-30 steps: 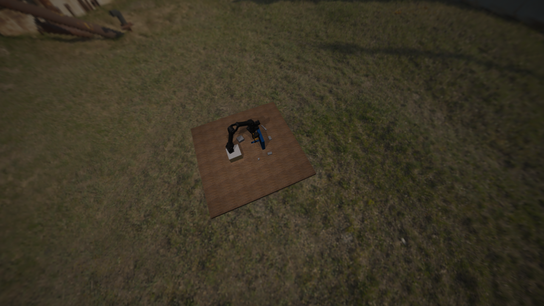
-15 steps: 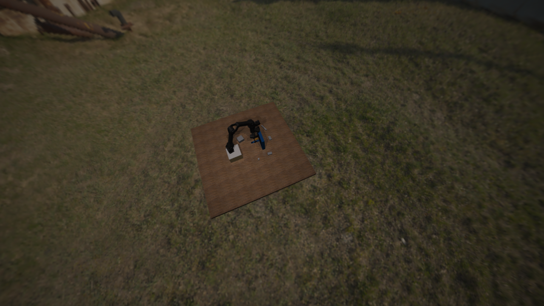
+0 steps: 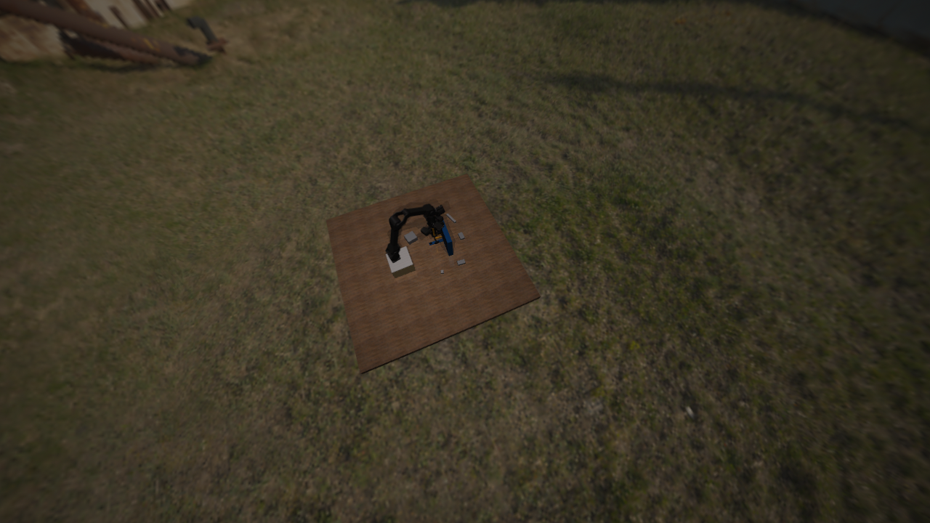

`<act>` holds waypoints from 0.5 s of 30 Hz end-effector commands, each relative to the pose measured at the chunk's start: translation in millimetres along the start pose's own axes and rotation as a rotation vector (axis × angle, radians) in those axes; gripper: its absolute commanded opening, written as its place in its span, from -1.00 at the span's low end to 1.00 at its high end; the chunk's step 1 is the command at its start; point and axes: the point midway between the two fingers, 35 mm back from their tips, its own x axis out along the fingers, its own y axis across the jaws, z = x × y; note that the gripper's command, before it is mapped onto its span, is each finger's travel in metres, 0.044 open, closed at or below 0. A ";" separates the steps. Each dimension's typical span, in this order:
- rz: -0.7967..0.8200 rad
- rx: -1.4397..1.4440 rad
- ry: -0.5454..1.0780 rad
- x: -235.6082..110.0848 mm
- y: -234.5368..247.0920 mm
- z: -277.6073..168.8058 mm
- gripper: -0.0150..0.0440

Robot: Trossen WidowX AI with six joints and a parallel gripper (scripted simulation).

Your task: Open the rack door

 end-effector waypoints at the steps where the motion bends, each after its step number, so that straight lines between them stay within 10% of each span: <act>1: 0.001 0.358 -0.006 0.4 0.1 1.0 0.51; 15: 0.002 0.729 -0.006 0.4 0.1 1.0 0.51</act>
